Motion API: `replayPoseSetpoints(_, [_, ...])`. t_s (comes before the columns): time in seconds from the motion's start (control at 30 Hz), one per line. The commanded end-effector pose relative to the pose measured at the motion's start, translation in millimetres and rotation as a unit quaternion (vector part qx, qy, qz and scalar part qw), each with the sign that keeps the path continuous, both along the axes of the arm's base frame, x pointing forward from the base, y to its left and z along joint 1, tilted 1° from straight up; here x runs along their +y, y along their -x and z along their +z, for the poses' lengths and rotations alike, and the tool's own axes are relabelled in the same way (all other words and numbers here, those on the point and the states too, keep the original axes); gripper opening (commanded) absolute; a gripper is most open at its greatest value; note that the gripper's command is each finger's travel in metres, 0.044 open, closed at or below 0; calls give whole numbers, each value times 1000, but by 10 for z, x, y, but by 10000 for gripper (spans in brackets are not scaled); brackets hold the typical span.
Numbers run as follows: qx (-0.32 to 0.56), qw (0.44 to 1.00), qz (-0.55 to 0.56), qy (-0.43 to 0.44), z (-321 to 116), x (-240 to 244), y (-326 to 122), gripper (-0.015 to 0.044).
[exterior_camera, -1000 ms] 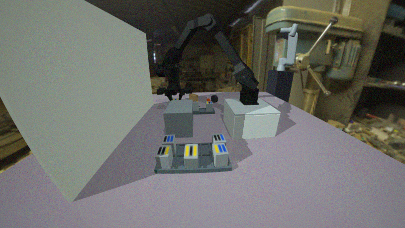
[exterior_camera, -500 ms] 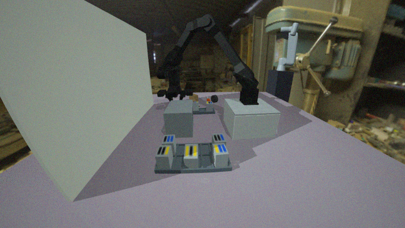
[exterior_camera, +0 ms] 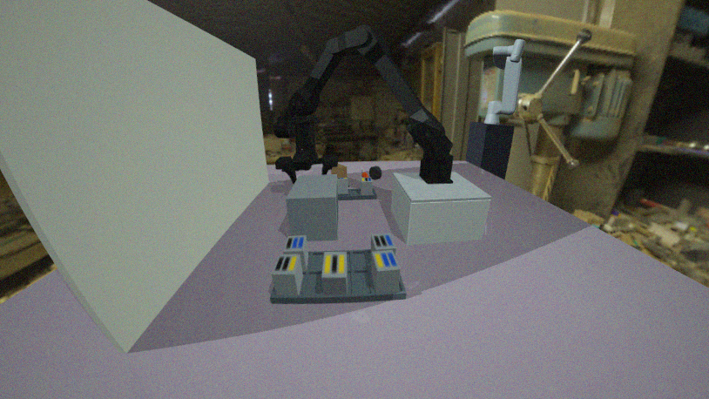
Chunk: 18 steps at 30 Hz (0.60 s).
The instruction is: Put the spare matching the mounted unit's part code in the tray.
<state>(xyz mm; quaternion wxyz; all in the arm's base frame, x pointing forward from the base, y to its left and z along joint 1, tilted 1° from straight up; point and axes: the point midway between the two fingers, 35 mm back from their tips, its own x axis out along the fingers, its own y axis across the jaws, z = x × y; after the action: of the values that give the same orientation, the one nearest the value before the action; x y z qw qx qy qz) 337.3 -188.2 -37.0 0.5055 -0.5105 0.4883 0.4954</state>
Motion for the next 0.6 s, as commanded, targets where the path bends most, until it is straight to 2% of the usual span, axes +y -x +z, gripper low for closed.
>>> replayPoseSetpoints(0.0, [-2,1000,0,0,252,-18,-24,440])
replayPoseSetpoints(0.17, [-1,1000,-2,-3,1033,1,34,440])
replayPoseSetpoints(0.57, [-10,1000,-3,6,1061,-20,10,440])
